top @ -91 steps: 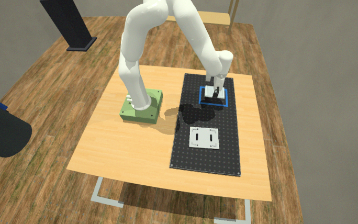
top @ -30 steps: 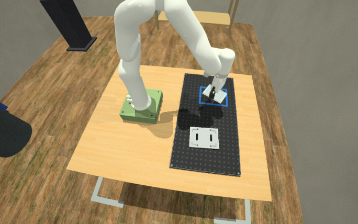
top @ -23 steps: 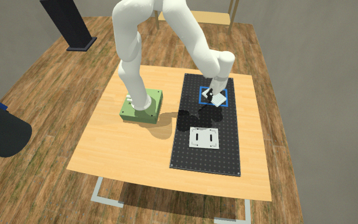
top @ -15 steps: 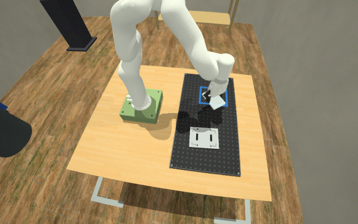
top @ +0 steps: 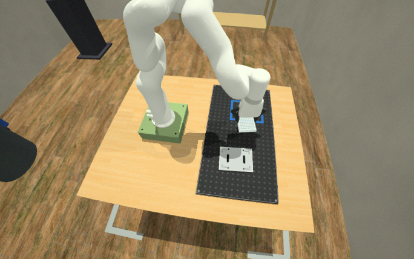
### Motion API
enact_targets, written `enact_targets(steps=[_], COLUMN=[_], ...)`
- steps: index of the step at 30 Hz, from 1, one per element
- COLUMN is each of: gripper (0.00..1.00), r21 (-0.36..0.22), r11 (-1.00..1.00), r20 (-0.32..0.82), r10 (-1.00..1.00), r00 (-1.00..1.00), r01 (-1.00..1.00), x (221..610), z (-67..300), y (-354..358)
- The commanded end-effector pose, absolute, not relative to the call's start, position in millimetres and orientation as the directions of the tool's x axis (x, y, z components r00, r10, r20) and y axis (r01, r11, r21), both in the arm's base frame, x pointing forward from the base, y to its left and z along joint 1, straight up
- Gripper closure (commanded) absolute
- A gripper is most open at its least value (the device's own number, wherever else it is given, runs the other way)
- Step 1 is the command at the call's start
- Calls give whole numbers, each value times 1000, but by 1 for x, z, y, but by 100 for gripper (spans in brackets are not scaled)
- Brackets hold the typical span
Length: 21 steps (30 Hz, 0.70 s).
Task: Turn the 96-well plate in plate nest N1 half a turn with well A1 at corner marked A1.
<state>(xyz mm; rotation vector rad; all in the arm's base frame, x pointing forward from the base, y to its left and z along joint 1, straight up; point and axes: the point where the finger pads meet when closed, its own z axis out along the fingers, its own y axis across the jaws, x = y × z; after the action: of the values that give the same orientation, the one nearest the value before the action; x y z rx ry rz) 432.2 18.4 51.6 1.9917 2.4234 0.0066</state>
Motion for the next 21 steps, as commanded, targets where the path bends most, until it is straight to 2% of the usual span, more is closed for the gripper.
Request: enact_targets(steps=[1,21], gripper=[100,100], r21=[11,11], r11=[45,34], r20=[0,-2], r10=[999,999], r00=[-45,-34], r01=[999,999], x=[431,422], z=[54,56], y=[4,-56])
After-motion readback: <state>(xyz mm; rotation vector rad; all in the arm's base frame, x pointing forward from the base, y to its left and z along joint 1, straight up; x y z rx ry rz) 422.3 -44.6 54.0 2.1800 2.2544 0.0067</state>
